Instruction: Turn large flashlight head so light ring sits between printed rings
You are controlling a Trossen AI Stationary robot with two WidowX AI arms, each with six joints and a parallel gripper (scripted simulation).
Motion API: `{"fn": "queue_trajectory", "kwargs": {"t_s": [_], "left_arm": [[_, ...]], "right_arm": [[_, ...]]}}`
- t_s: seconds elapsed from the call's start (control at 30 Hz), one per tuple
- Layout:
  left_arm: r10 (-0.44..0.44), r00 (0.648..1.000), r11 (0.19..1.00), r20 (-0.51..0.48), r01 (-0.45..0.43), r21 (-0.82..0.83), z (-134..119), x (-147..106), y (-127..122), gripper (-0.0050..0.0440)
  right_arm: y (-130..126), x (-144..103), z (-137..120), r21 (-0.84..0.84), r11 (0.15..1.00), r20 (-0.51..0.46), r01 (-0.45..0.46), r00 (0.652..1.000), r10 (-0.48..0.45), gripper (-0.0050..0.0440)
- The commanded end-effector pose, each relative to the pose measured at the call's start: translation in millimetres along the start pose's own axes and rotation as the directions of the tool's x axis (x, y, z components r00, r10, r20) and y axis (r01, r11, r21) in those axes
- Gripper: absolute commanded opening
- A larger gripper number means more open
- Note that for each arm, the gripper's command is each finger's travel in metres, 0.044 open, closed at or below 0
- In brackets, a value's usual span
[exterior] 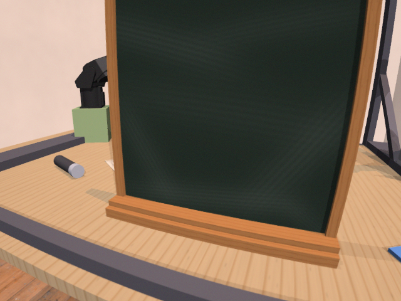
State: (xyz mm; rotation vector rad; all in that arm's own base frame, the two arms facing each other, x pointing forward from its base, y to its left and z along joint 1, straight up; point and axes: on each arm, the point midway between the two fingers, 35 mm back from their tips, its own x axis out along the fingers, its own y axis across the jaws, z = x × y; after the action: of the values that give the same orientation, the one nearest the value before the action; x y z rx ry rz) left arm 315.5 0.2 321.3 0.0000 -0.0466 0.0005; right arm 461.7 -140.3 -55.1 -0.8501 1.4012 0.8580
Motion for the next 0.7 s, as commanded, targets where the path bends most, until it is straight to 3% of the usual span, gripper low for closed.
{"fn": "queue_trajectory", "kwargs": {"t_s": [0.0, 0.5, 0.53, 0.67], "left_arm": [[-0.002, 1.000, 1.000, 0.020, 0.002, 0.001, 8.4, -0.9, -0.3, 0.0238], [-0.002, 1.000, 1.000, 0.020, 0.002, 0.001, 8.4, -0.9, -0.3, 0.0238], [-0.002, 1.000, 1.000, 0.020, 0.002, 0.001, 8.4, -0.9, -0.3, 0.0440], [-0.002, 1.000, 1.000, 0.020, 0.002, 0.001, 8.4, -0.9, -0.3, 0.0440]], "right_arm": [[-4.9, -12.4, 1.1, 0.000, 1.000, 0.007, 0.027, 1.000, -0.027, 0.0130], [-5.9, -16.0, 1.4, -0.002, 0.999, 0.008, 0.032, 0.999, -0.032, 0.0130], [-5.9, -16.0, 1.4, -0.002, 0.999, 0.008, 0.032, 0.999, -0.032, 0.0130], [-6.0, -16.2, 1.4, -0.002, 0.999, 0.008, 0.032, 0.999, -0.032, 0.0130]]}}
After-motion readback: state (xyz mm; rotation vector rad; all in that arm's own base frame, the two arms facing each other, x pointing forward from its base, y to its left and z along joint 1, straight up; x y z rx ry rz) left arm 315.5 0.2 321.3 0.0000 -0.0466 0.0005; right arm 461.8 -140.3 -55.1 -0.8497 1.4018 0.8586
